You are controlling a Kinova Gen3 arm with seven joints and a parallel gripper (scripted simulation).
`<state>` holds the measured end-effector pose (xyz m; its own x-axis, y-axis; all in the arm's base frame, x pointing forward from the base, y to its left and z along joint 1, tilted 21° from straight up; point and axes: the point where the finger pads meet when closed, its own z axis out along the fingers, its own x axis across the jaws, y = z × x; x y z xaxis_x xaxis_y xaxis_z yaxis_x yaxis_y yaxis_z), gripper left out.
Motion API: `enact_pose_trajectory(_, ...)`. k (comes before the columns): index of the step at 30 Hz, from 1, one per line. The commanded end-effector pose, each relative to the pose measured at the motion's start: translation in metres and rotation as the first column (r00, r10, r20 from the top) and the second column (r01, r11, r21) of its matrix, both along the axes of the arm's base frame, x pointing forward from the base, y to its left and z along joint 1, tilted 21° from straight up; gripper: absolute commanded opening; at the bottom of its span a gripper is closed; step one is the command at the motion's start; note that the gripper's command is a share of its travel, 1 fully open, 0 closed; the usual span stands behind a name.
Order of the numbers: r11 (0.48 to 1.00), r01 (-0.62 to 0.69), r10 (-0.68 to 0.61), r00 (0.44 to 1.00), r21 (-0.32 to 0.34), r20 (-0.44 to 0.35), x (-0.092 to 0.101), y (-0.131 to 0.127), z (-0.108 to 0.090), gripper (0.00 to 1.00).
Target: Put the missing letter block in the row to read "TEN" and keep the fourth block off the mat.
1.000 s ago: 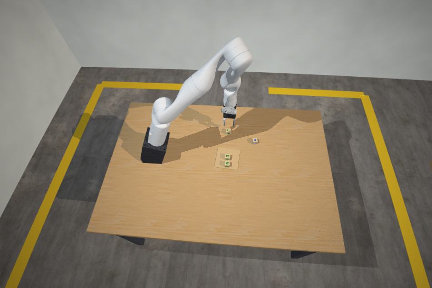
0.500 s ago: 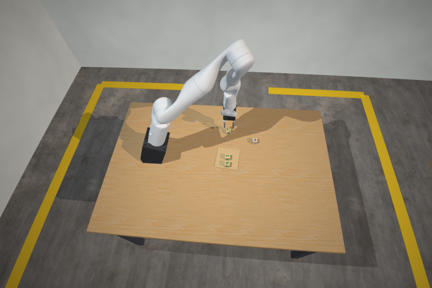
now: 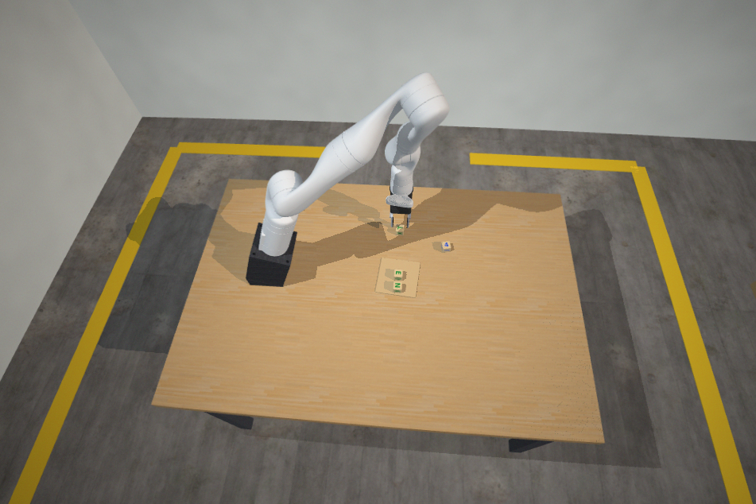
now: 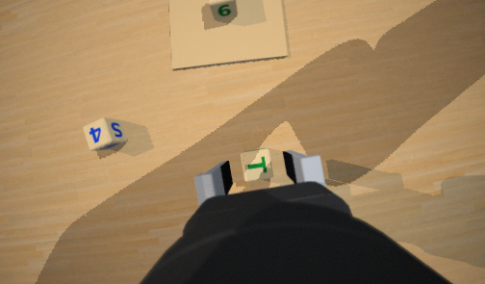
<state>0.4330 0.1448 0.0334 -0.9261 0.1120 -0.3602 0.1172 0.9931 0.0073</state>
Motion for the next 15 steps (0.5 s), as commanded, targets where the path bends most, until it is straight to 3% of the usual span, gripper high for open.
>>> enact_pose_trajectory(1,1.000,0.003,-0.003,1.000,0.005,0.001,0.0021,0.0021,-0.0037,1.00)
enact_pose_trajectory(15,1.000,0.003,-0.003,1.000,0.004,0.000,0.0030,0.0016,-0.0077,1.00)
